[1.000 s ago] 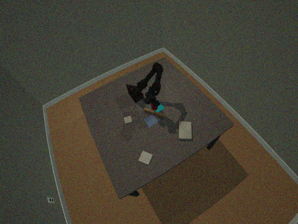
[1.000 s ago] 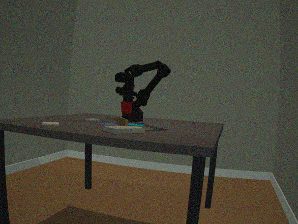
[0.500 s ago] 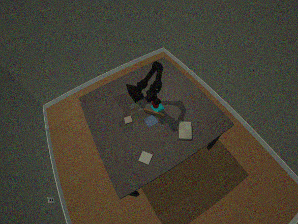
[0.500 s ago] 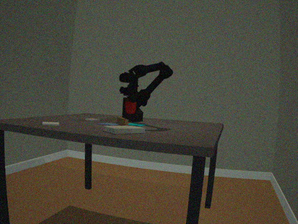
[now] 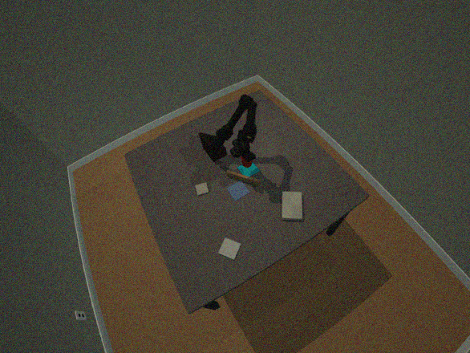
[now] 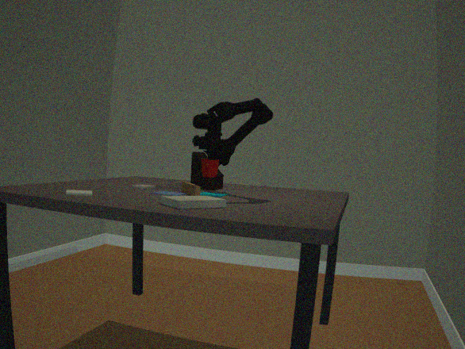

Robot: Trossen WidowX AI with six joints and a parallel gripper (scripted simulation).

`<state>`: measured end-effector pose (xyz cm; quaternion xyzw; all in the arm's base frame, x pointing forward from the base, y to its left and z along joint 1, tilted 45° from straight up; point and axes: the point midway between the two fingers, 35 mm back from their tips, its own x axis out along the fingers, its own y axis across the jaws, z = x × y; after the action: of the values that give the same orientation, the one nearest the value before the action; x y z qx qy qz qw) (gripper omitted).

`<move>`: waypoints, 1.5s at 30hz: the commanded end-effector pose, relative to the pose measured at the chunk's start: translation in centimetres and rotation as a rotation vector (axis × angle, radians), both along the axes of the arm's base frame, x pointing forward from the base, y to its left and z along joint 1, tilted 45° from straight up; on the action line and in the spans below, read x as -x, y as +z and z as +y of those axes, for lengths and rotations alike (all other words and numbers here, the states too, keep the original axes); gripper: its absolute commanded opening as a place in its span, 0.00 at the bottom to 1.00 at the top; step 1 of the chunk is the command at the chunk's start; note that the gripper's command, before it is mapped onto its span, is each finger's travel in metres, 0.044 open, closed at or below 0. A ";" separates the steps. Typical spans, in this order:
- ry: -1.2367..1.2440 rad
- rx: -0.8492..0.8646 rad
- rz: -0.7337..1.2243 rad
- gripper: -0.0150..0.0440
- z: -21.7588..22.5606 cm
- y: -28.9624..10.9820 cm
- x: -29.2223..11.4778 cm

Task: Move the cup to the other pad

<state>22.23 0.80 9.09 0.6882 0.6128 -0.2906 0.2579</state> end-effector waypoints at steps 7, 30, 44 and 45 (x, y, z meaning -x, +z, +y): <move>-0.005 -0.007 0.009 0.25 0.9 0.3 0.8; -0.005 -0.007 0.009 0.25 2.9 -1.7 0.5; -0.005 -0.007 0.009 0.25 4.1 -2.8 0.4; -0.005 -0.007 0.008 0.25 4.2 -2.9 0.4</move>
<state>22.04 4.63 6.59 0.6887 0.6125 -0.2903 0.2574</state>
